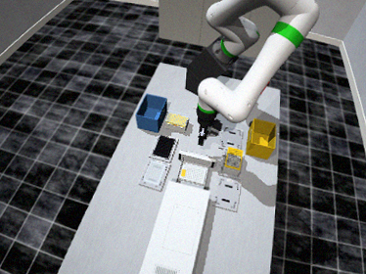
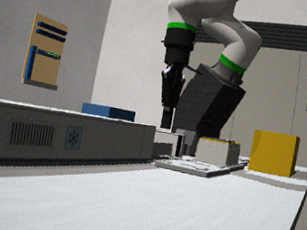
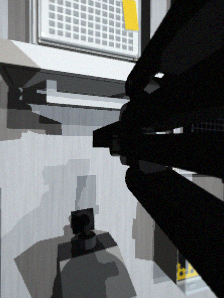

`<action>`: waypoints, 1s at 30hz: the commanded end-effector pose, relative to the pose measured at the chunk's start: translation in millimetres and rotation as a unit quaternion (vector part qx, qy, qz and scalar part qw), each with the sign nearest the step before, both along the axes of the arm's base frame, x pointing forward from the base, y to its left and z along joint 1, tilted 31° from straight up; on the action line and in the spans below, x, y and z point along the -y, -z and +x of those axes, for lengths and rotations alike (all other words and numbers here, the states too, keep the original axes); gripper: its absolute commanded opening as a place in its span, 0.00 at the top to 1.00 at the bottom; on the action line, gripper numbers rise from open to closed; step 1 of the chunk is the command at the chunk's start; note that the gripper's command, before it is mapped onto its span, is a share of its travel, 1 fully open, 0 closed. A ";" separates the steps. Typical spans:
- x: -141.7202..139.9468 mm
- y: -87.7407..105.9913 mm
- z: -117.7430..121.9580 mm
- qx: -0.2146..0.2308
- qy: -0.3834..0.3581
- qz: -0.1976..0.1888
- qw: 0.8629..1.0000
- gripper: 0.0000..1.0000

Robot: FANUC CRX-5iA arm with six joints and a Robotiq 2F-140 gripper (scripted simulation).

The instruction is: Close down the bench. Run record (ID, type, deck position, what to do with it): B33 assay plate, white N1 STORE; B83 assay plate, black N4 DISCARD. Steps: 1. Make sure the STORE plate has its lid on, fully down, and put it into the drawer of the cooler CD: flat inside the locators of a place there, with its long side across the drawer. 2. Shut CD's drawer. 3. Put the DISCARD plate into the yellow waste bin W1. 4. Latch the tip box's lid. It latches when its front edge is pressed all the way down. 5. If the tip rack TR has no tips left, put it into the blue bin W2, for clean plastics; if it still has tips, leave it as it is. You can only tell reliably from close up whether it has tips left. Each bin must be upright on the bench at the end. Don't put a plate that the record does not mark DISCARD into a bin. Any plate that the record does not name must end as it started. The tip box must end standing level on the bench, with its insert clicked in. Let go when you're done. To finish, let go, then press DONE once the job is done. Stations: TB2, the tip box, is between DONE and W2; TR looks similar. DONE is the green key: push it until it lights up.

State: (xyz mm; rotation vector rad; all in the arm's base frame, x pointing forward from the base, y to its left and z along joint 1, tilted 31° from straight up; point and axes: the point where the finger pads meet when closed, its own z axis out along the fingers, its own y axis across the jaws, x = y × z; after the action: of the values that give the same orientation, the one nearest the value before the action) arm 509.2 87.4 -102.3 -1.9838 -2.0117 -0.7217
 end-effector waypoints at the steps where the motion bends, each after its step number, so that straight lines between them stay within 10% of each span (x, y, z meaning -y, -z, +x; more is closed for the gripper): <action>1: -1.2 2.4 1.3 0.001 0.000 0.000 1.000 0.90; 30: -17.5 30.9 7.3 0.001 0.000 0.000 1.000 0.90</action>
State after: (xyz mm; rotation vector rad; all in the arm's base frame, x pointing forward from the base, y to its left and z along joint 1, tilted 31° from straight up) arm 515.5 104.7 -132.6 -1.9838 -2.0118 -0.7218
